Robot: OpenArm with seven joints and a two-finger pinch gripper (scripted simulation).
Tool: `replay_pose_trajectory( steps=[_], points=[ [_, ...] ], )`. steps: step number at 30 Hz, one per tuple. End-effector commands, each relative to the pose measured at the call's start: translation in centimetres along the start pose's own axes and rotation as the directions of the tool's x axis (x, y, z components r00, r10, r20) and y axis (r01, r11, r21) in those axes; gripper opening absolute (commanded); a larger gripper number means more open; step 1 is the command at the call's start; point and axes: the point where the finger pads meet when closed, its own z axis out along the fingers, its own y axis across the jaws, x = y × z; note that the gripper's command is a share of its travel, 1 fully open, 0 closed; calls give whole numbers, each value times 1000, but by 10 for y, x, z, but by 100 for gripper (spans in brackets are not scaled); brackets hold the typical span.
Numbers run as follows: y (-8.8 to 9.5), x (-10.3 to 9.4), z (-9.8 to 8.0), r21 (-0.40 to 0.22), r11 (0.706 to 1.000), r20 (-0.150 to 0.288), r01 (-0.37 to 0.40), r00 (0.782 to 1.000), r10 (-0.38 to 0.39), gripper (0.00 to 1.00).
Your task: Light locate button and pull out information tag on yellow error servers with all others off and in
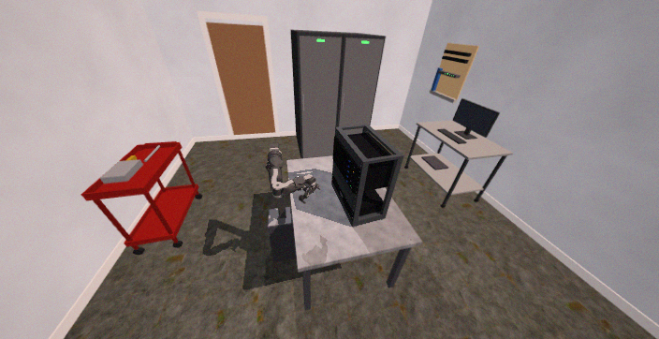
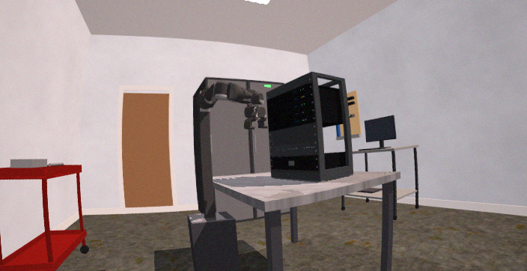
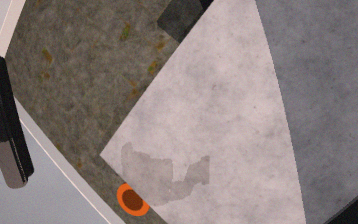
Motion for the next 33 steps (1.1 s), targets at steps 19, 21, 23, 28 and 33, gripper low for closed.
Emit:
replay_pose_trajectory(
  steps=[19,21,23,28,33],
  points=[
    [70,-2,-5,-345,938,85,-45,993,79,100],
    [81,-3,-8,-405,913,95,-49,991,96,100],
    [91,-4,-12,-460,887,105,-54,988,115,100],
    [115,-8,-25,-607,792,128,-61,977,173,100],
    [131,-13,-39,-715,696,142,-59,963,228,100]
  ],
)
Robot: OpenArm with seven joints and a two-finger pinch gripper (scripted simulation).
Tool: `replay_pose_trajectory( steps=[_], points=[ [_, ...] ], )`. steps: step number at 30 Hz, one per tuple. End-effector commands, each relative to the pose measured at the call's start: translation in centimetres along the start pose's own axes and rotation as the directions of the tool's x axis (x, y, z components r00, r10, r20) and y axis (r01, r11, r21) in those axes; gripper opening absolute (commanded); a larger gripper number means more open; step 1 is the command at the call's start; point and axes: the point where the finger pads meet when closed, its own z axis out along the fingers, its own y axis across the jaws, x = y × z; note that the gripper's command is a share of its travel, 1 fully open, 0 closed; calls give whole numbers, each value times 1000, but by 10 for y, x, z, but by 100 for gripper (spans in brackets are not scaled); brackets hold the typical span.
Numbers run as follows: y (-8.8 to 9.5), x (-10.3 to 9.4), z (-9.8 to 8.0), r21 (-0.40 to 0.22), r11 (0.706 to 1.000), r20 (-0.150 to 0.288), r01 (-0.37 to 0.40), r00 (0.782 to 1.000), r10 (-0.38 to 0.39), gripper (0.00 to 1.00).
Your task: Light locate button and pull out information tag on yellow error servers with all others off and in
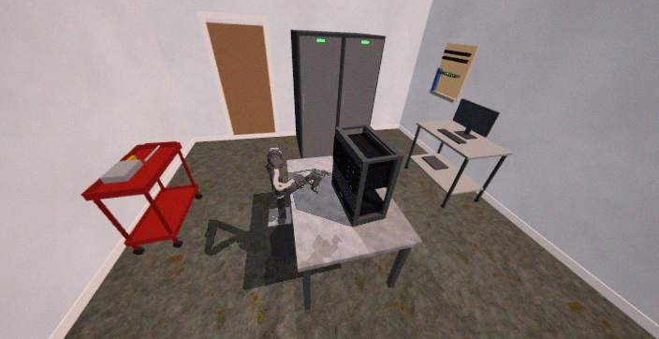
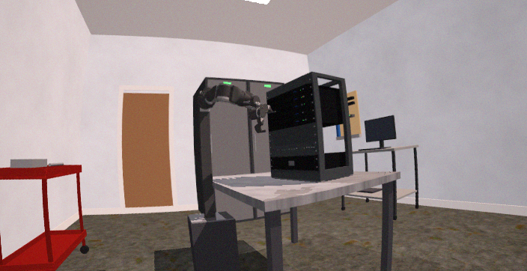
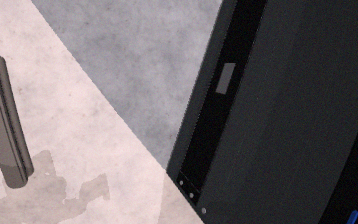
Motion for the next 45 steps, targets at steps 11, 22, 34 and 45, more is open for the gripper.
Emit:
replay_pose_trajectory(
  steps=[11,22,34,45],
  points=[
    [50,-19,-14,-359,932,136,-48,985,103,100],
    [72,-38,-37,-552,833,226,-34,956,189,100],
    [80,-49,-56,-651,759,280,-3,928,244,100],
    [81,-51,-59,-663,749,288,2,924,252,100]
  ],
)
